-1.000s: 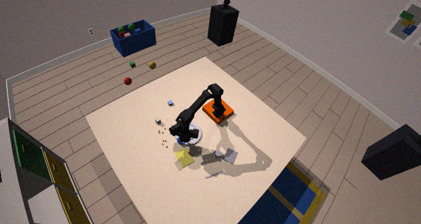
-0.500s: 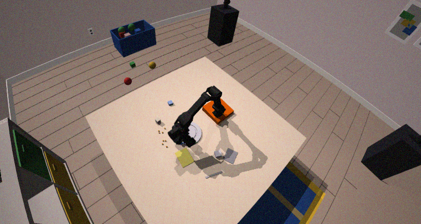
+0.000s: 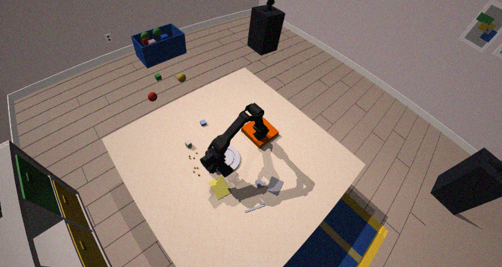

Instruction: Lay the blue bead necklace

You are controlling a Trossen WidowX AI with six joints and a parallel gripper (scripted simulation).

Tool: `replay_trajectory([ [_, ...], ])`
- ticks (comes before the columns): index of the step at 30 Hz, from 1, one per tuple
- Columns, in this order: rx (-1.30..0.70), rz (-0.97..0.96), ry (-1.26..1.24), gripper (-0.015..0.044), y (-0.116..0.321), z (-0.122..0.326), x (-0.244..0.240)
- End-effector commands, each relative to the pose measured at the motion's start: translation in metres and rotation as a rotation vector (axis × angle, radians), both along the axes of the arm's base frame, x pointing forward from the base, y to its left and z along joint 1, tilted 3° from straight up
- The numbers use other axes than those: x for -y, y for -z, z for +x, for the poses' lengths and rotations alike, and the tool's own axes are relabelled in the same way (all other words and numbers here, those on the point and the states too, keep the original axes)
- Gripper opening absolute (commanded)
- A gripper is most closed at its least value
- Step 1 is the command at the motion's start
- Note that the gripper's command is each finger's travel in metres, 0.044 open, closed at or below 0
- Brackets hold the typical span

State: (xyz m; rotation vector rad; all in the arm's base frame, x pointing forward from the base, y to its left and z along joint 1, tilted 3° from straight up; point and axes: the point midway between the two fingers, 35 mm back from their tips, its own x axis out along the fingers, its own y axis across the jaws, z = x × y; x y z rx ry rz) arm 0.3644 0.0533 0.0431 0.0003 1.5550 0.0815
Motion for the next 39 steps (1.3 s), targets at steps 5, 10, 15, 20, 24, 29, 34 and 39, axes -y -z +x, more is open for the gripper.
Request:
replay_trajectory([
  [5, -0.003, 0.0, 0.003, 0.012, 0.01, 0.0, 0.0],
  [10, -0.007, -0.001, 0.004, 0.012, 0.018, -0.001, -0.001],
  [15, -0.011, -0.002, 0.006, 0.012, 0.026, -0.001, -0.001],
  [20, -0.014, -0.002, 0.008, 0.012, 0.032, -0.002, -0.001],
  [24, -0.014, -0.002, 0.008, 0.012, 0.032, -0.002, -0.001],
  [29, -0.008, -0.001, 0.001, 0.0041, 0.029, -0.001, -0.001],
  [34, -0.008, -0.001, 0.001, 0.0, 0.029, -0.001, -0.001],
  [39, -0.008, -0.001, 0.001, 0.0, 0.029, -0.001, -0.001],
])
